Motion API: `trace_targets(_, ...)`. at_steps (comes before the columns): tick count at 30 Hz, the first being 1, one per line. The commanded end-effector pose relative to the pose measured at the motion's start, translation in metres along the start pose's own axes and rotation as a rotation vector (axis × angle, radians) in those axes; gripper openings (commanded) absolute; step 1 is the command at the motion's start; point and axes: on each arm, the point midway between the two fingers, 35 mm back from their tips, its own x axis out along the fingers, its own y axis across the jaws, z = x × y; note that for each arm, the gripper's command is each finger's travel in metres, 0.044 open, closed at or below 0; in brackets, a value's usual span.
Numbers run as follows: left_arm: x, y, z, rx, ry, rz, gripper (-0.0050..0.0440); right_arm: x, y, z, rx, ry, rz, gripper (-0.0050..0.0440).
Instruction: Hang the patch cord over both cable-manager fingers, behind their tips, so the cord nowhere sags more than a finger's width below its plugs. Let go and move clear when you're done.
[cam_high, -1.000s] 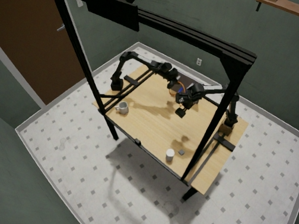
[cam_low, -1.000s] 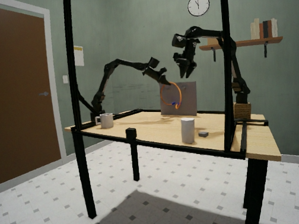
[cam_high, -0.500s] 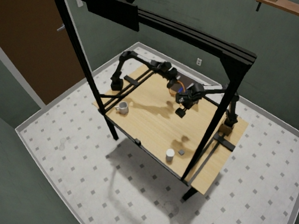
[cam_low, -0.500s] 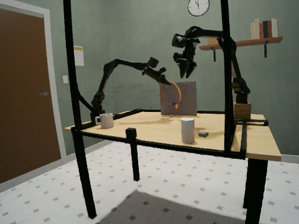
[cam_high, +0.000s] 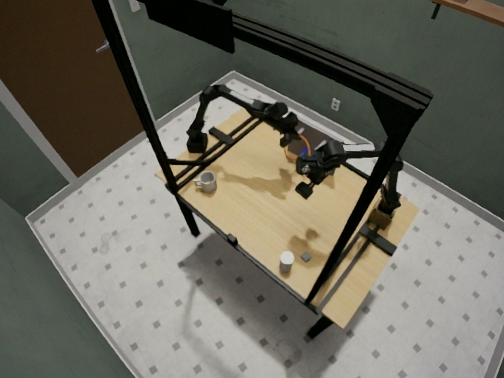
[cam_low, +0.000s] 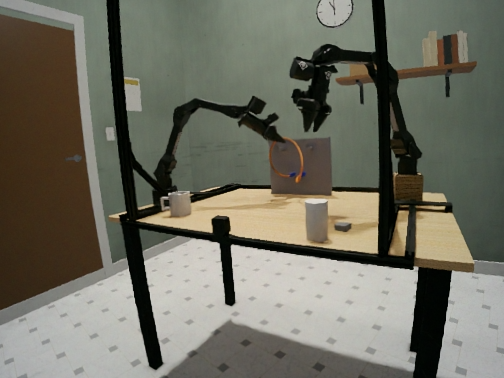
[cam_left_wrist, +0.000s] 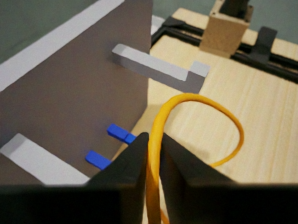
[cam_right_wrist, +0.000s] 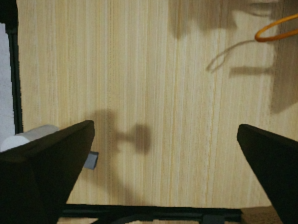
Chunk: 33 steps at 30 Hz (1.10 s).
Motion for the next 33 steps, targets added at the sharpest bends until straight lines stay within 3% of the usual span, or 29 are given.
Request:
trace_targets(1,-0.015,0.006,0.010,-0.004,-0.031,-0.002,0.0025,-0.009,0.000,0.000,0.006,-0.016,0.021,0.0440)
trace_targets(33,-0.027,0.021,0.002,-0.004,-0.027,0.001,0.0025,-0.009,0.000,0.000,0.006,-0.016,0.021,0.0440)
